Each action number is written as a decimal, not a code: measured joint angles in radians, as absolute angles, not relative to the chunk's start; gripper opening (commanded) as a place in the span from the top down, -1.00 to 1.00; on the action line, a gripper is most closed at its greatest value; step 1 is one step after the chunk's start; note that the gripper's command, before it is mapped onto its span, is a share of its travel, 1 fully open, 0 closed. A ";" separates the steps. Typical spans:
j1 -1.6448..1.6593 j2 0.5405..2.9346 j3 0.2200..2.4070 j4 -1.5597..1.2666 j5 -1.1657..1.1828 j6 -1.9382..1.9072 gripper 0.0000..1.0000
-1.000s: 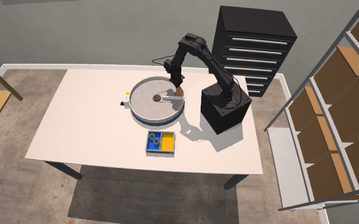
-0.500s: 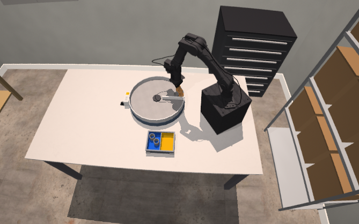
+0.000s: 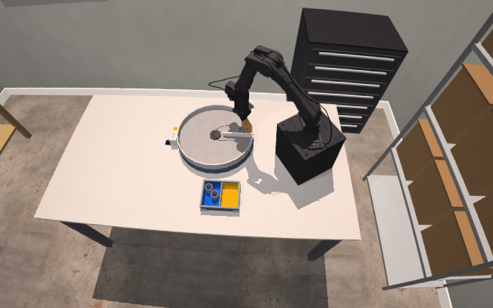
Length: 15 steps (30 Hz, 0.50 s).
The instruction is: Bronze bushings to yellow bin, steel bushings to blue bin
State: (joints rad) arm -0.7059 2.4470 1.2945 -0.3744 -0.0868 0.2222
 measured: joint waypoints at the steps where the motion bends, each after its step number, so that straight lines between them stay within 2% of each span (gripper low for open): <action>1: -0.706 2.447 1.295 -0.374 -0.087 0.222 0.72; 15: -0.705 2.452 1.300 -0.376 -0.087 0.224 0.72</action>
State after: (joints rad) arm -0.7052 2.4519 1.2999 -0.3759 -0.0868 0.2241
